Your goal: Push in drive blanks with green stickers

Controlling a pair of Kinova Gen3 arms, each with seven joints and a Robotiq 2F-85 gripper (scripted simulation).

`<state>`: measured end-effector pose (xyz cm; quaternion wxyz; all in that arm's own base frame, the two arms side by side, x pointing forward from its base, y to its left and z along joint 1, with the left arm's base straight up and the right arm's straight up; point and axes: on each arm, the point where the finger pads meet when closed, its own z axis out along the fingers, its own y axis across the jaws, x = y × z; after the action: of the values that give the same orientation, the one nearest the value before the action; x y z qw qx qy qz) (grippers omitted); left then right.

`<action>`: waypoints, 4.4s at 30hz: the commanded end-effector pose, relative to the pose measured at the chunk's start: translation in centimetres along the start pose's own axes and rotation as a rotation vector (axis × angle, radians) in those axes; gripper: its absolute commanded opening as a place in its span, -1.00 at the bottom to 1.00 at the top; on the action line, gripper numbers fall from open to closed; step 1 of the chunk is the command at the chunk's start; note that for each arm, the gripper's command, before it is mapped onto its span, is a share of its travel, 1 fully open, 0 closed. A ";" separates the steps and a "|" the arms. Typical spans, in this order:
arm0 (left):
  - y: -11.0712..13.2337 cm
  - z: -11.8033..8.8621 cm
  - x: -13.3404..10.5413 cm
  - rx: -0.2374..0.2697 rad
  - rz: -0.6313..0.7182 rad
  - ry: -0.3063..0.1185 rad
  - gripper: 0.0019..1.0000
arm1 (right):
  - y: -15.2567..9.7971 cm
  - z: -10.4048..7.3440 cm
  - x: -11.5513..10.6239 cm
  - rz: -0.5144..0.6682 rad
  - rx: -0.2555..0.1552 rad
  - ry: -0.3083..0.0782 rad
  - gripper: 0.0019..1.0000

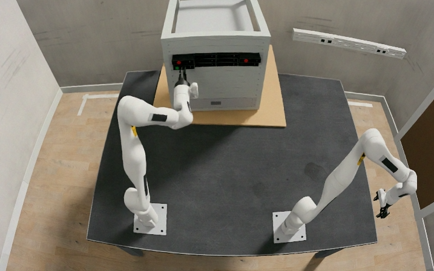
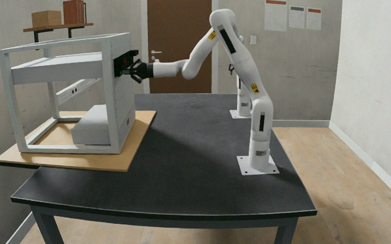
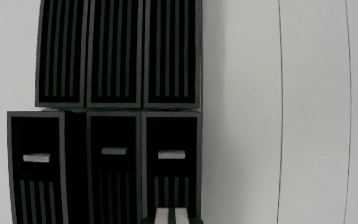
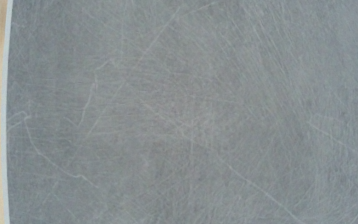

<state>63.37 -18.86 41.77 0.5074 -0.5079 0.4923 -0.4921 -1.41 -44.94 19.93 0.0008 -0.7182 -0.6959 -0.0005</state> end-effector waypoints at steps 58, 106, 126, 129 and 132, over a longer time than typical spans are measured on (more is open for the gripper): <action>-0.1 1.1 0.0 0.003 -0.001 0.000 -0.80 | 0.0 -0.1 0.0 0.000 0.000 -0.002 1.00; -0.1 1.3 0.0 0.003 -0.001 0.000 -0.80 | 0.0 -0.1 0.0 0.000 0.000 -0.002 1.00; -0.1 -1.2 0.0 0.002 -0.001 0.000 -0.80 | 0.0 -0.1 0.0 0.000 0.000 -0.002 1.00; -0.1 -2.9 0.0 0.002 -0.001 0.000 -0.80 | 0.0 -0.1 0.0 0.000 0.000 -0.002 1.00; -0.1 -4.8 0.0 0.002 -0.001 0.000 -0.80 | 0.0 -0.1 0.0 0.000 0.000 -0.002 1.00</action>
<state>60.25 -18.96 41.77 0.5075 -0.5078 0.4924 -0.4920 -1.41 -44.94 19.93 0.0008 -0.7182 -0.6959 -0.0005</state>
